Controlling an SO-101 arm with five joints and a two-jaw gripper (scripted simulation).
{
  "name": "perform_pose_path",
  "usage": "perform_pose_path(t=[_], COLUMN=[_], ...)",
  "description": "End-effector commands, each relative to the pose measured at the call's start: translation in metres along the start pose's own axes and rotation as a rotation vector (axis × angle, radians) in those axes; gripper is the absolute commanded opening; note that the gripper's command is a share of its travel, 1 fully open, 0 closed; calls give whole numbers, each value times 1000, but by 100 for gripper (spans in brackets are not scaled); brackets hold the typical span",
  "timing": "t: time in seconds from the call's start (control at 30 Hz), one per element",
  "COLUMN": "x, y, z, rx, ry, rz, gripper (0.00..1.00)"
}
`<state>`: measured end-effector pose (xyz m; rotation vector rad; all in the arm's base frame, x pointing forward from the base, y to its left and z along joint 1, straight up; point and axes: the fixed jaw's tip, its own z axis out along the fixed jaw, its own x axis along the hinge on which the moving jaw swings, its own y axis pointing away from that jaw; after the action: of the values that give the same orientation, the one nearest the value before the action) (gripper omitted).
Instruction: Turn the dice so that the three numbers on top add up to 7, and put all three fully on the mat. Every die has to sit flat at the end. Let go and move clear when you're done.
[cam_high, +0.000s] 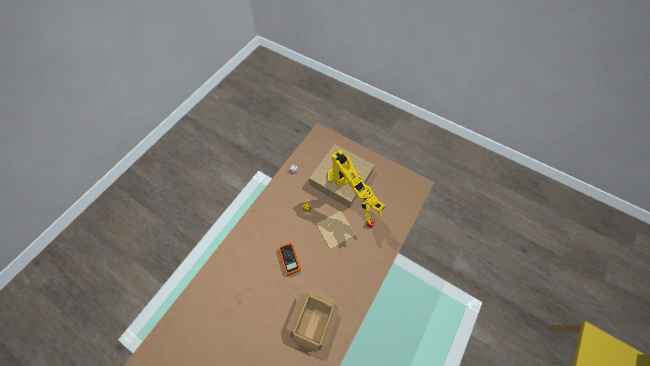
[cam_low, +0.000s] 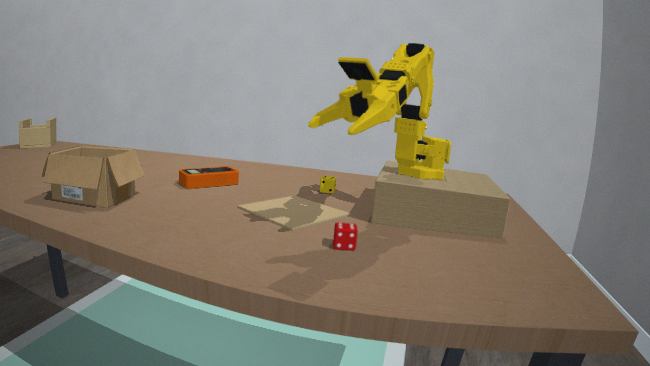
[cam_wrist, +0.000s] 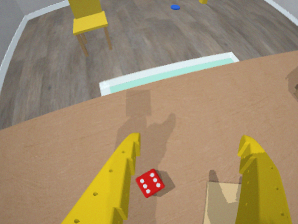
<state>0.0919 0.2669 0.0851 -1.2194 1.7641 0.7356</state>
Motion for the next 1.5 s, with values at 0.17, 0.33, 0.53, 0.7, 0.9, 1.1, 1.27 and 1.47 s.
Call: perform_pose_path(t=[0.17,0.33,0.53,0.7,0.9,1.1,1.27,1.47], x=[-4,-2,3,14,36,56,82,108], y=[-3,-22,-48,-93,-151,-185,-213,-227], z=[-1,-2,-5,-17,-47,-78,-121,-169], rx=[9,67,149,287,477,599,730,843], ry=[-9,19,61,139,260,349,454,553], rz=[9,26,52,108,214,307,438,592], gripper=[35,35,35,35,35,35,35,35])
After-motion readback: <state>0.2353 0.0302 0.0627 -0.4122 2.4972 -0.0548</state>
